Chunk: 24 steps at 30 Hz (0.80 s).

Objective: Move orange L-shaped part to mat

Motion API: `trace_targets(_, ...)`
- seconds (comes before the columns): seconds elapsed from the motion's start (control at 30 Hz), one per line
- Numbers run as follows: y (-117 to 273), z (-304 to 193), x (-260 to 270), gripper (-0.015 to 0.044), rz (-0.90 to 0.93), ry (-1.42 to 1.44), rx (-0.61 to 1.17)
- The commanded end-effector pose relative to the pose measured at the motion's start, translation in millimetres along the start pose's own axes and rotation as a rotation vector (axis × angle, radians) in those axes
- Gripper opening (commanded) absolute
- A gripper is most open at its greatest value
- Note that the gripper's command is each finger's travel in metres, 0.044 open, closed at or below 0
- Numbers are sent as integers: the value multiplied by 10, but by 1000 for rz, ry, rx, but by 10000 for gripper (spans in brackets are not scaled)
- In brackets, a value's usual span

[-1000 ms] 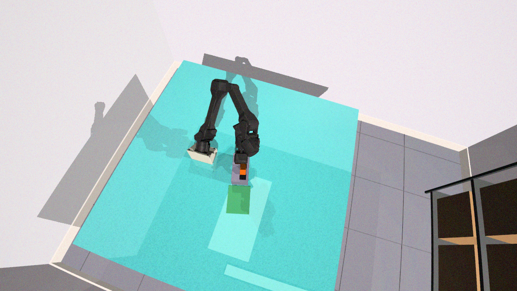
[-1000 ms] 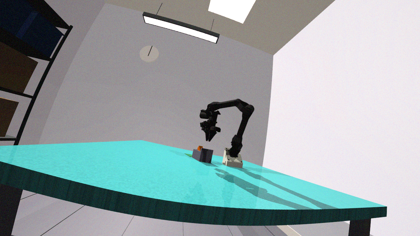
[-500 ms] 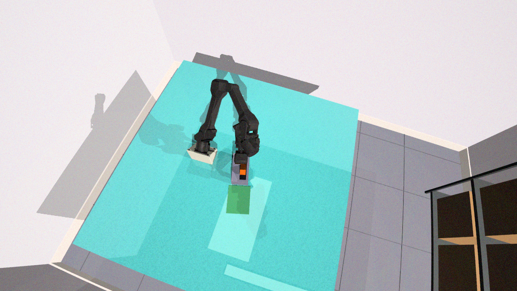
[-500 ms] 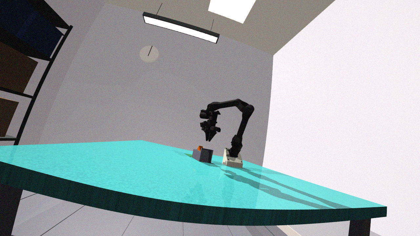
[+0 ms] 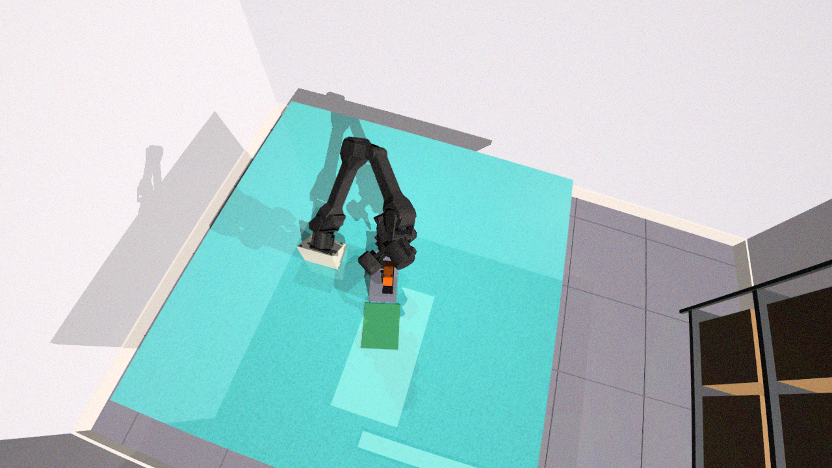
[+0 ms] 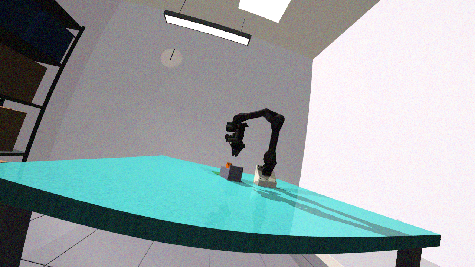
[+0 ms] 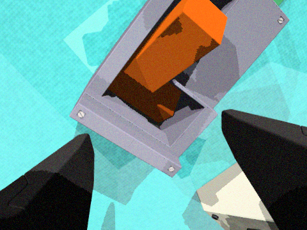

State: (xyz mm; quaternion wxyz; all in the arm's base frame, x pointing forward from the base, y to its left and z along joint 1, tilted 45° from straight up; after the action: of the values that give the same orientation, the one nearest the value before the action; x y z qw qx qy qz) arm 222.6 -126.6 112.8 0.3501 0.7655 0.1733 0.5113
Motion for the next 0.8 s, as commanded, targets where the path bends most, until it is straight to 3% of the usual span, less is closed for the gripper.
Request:
trace_targets(0.0, 2, 180, -223, 280, -9, -533, 6)
trace_targets(0.13, -3, 257, -332, 280, -11, -798, 7)
trace_targets(0.4, -13, 257, -332, 280, -11, -798, 7)
trace_targets(0.77, -328, 255, -332, 280, -10, -797, 7)
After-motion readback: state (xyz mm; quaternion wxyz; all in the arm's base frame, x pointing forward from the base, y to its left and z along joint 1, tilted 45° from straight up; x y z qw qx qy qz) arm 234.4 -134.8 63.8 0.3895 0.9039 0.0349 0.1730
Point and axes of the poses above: the point midway between the two fingers, 35 mm back from their tips, its own y axis back along the fingers, its own x axis across the jaws, z = x × y, the point moved 6 cm from there along y, back along the fingers, and after that the axes turned 10 degrees about y, right-handed, at the moved point
